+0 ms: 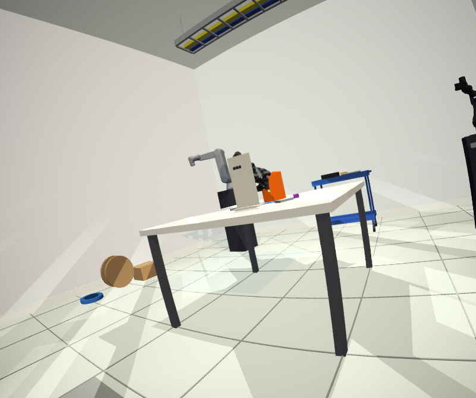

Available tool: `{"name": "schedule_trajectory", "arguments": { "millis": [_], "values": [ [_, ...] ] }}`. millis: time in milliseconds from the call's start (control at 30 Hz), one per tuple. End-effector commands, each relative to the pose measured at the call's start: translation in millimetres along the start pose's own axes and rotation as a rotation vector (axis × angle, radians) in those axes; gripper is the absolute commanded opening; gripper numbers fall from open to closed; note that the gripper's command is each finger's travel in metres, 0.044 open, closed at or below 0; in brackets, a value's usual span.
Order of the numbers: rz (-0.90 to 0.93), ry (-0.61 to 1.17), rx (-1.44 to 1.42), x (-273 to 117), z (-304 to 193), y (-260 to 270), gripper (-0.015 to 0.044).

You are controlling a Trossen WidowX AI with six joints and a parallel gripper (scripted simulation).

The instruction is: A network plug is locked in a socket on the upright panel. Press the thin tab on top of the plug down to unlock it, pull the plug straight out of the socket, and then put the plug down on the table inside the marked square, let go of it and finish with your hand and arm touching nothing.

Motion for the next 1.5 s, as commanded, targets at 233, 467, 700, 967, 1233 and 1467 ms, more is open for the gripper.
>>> {"name": "schedule_trajectory", "arguments": {
  "millis": [233,467,700,967,1233,1467],
  "values": [
    [-0.037,0.049,-0.022,9.7,-3.9,-6.7,0.0],
    [-0.037,0.05,-0.022,16.5,-3.4,-11.0,0.0],
    [-0.037,0.051,-0.022,23.1,-3.2,-15.6,0.0],
    [-0.038,0.051,-0.022,30.4,-3.4,-21.0,0.0],
    [-0.038,0.051,-0.023,37.4,-3.9,-26.7,0.0],
    [-0.039,0.051,-0.023,43.3,-4.6,-31.8,0.0]
  ]
}}
Point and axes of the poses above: the point midway between the two fingers, 35 mm back from their tips, its own x axis out along the fingers, its own y axis across the jaws, z = x × y, the point moved 7 cm from there along -x, back along the fingers
